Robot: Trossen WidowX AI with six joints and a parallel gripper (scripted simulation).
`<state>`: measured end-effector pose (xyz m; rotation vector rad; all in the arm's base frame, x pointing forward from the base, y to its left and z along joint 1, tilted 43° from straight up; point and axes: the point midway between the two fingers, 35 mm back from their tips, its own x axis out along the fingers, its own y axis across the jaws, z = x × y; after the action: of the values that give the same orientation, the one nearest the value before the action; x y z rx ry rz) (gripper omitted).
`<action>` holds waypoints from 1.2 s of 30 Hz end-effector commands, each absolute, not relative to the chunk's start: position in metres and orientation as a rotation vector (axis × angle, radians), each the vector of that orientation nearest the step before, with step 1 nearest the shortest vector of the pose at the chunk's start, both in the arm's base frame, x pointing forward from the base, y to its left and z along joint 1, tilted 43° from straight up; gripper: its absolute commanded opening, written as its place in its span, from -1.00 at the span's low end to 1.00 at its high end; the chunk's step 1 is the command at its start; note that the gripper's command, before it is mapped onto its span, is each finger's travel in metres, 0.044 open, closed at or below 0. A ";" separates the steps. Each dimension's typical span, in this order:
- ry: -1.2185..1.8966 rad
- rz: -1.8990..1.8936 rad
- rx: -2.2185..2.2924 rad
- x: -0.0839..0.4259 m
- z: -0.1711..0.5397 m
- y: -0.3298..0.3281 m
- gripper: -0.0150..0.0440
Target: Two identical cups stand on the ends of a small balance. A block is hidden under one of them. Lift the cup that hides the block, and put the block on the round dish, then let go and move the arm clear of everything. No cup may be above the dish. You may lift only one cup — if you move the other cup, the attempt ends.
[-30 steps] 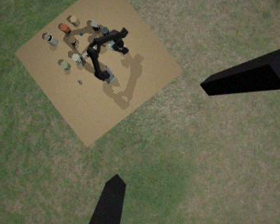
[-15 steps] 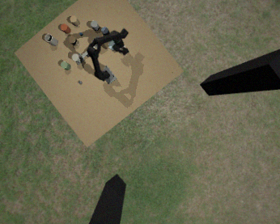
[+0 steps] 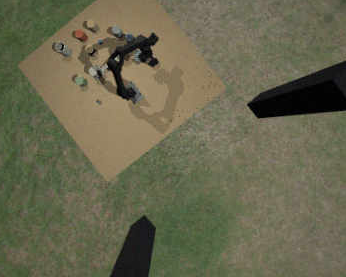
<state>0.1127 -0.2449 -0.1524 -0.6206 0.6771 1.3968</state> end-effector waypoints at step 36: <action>1.236 0.857 0.110 0.185 -0.090 -0.261 0.39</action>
<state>0.1760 -0.2618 -0.0951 0.0430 1.1986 0.9103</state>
